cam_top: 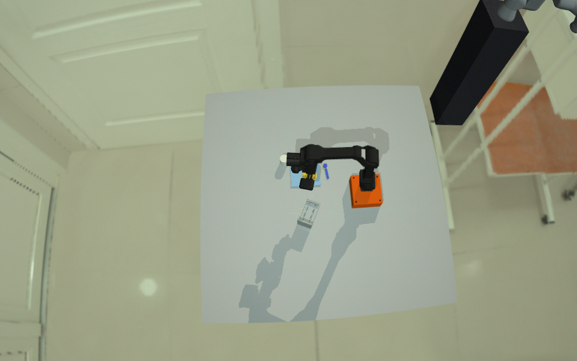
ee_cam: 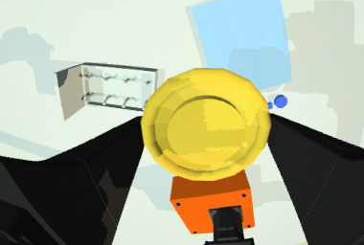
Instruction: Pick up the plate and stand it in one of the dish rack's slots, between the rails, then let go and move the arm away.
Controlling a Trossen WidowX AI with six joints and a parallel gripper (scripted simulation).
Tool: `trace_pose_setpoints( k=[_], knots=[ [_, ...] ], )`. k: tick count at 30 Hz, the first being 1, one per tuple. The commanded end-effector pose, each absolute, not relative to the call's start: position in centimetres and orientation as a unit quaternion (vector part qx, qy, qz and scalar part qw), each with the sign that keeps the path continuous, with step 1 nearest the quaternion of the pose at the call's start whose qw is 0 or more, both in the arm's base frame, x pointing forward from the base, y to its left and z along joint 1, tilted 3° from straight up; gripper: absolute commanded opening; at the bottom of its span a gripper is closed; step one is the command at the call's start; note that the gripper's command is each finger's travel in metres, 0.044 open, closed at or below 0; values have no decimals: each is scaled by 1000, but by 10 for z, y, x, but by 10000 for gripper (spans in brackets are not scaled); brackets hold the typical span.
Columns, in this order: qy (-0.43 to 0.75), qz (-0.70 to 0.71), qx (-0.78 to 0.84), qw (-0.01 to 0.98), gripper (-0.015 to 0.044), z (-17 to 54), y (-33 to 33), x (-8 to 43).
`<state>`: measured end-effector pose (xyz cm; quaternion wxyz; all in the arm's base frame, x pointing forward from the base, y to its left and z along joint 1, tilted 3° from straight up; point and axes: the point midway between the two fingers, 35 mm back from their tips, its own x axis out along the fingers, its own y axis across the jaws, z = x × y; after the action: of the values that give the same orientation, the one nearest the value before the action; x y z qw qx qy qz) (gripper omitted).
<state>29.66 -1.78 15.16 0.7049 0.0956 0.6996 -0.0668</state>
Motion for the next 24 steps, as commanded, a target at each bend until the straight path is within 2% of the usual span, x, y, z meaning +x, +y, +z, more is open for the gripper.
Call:
trace_pose_setpoints(
  k=[1,11,24],
  knots=[
    [697,-106,139,695,0,150,17,275],
    [695,-117,157,692,0,148,30,268],
    [661,6,192,726,0,97,44,310]
  ],
)
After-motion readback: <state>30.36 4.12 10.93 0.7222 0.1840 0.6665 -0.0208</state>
